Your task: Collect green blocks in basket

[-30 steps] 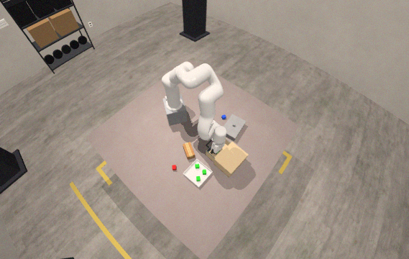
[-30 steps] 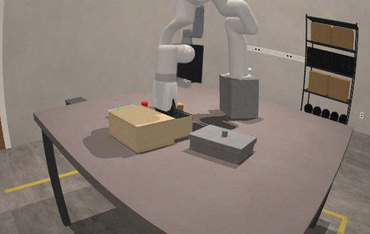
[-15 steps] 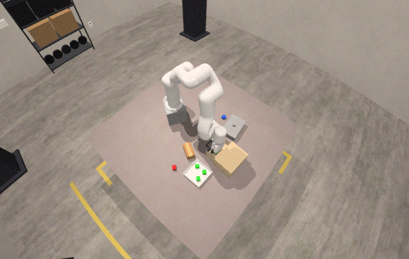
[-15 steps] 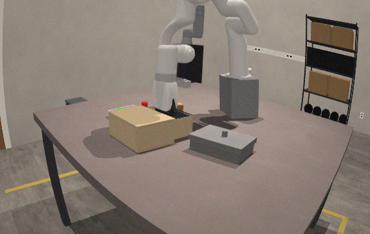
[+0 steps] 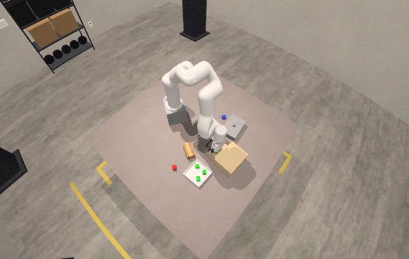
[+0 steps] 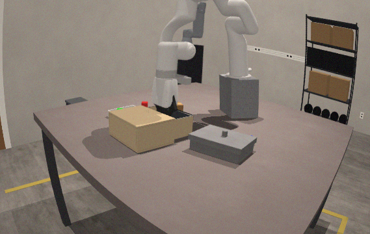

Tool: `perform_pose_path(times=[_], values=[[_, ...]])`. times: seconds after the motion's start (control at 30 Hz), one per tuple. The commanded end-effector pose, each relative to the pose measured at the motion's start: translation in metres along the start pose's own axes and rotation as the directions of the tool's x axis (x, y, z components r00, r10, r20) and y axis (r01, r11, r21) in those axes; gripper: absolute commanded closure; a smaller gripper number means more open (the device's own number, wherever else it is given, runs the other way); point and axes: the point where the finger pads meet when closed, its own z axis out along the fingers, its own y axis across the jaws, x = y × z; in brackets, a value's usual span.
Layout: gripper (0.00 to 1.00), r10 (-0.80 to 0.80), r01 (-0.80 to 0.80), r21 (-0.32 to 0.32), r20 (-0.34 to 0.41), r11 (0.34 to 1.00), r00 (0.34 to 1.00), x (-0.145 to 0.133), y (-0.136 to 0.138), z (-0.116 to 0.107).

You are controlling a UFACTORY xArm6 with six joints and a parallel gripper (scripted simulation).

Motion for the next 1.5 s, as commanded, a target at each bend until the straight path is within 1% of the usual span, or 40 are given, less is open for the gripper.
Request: perform_pose_path(times=[0.0,0.2,0.5,0.57,0.8,1.0,1.3,1.47], values=[[1.00,0.000,0.000,-0.001,0.004,1.000,1.000,-0.002,0.000,-0.009],[1.00,0.000,0.000,-0.001,0.004,1.000,1.000,-0.002,0.000,-0.030],[1.00,0.000,0.000,-0.001,0.004,1.000,1.000,-0.002,0.000,-0.070],[1.00,0.000,0.000,-0.001,0.004,1.000,1.000,-0.002,0.000,-0.070],[1.00,0.000,0.000,-0.001,0.004,1.000,1.000,-0.001,0.000,-0.101],[1.00,0.000,0.000,-0.001,0.004,1.000,1.000,-0.001,0.000,-0.121],[1.00,0.000,0.000,-0.001,0.004,1.000,1.000,-0.001,0.000,-0.135],[1.00,0.000,0.000,-0.001,0.004,1.000,1.000,-0.001,0.000,-0.138]])
